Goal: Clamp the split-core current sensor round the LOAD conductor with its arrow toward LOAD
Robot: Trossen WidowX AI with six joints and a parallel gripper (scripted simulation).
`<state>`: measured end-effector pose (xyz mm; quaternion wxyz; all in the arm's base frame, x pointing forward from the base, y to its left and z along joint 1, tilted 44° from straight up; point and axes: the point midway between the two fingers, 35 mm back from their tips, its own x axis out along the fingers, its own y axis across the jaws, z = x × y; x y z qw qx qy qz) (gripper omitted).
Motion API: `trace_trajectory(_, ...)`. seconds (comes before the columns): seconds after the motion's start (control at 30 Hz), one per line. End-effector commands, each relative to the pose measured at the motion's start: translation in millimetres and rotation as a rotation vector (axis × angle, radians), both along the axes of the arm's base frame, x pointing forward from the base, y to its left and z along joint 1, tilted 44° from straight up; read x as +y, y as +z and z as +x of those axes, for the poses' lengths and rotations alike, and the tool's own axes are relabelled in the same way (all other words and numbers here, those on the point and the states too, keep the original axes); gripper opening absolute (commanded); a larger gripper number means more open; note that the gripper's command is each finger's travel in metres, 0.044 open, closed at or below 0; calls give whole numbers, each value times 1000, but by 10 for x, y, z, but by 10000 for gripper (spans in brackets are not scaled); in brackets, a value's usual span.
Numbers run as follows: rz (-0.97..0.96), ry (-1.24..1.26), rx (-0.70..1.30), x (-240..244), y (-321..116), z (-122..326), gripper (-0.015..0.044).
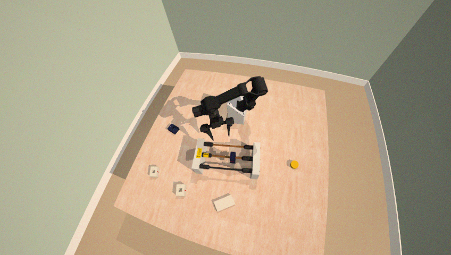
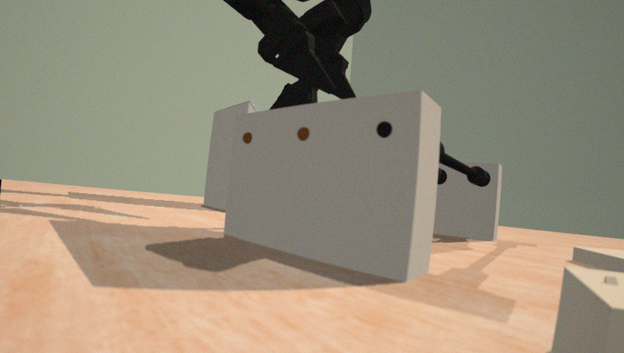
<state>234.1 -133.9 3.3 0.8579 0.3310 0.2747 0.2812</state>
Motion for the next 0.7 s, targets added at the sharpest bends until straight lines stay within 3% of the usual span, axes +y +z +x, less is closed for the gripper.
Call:
trace_trajectory(0.0, -111, -35, -181, 16, -54, -121, 440)
trace_trajectory(0.1, -67, -16, -106, 0, -28, -70, 440)
trace_trajectory(0.57, -67, -16, -106, 0, -28, -70, 440)
trace_trajectory(0.67, 5, -4, -4, 10, -13, -12, 440)
